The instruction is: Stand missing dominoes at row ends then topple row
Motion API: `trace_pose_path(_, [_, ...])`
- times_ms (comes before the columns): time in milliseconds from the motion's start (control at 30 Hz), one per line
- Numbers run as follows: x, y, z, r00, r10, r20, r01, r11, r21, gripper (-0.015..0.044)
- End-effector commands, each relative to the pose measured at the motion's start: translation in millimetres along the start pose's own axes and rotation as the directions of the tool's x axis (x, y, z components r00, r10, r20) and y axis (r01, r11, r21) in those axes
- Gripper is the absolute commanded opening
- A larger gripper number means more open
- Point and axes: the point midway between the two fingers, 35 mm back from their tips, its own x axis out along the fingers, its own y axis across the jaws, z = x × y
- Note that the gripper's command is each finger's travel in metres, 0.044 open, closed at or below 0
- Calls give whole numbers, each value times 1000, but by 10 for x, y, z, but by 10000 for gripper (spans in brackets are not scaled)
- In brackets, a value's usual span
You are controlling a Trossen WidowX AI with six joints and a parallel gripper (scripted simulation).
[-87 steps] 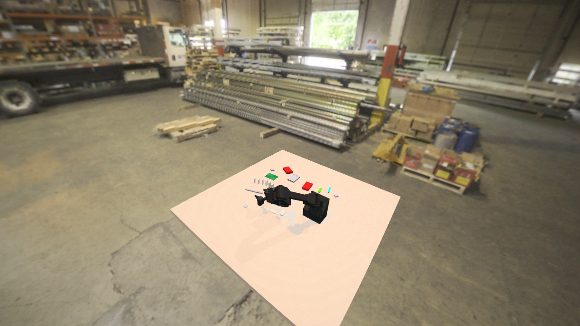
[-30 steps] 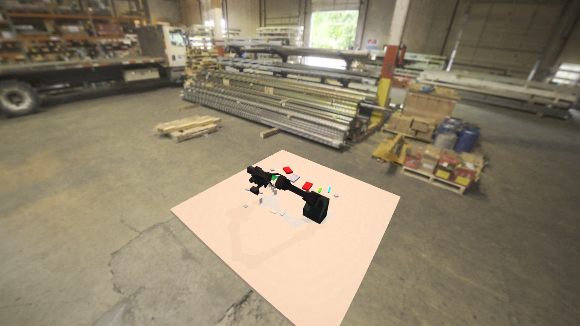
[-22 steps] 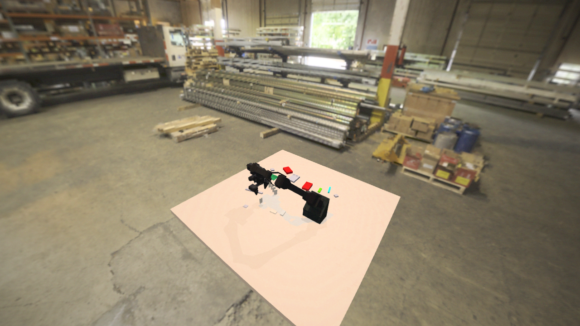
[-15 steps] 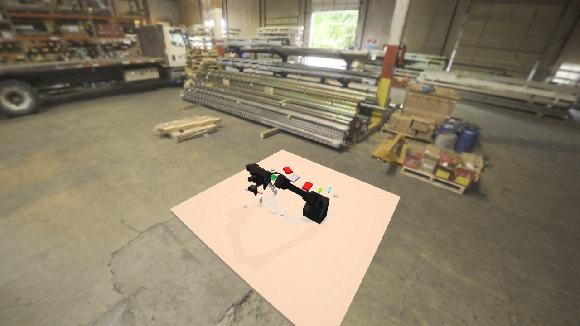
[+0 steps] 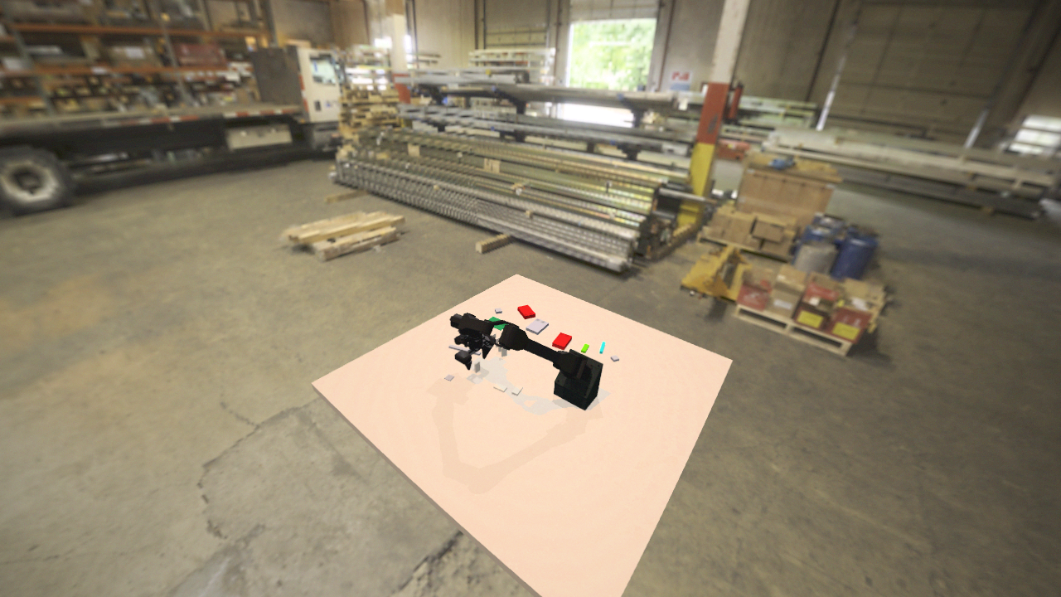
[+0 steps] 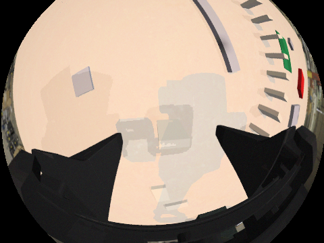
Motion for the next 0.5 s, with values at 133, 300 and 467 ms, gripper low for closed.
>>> trace_pose_path(133, [139, -6, -35, 1000, 2, -10, -2, 1000, 9, 440])
trace_pose_path(300, [139, -6, -35, 1000, 2, -10, -2, 1000, 9, 309])
trace_pose_path(467, [139, -6, -35, 1000, 2, -10, -2, 1000, 9, 177])
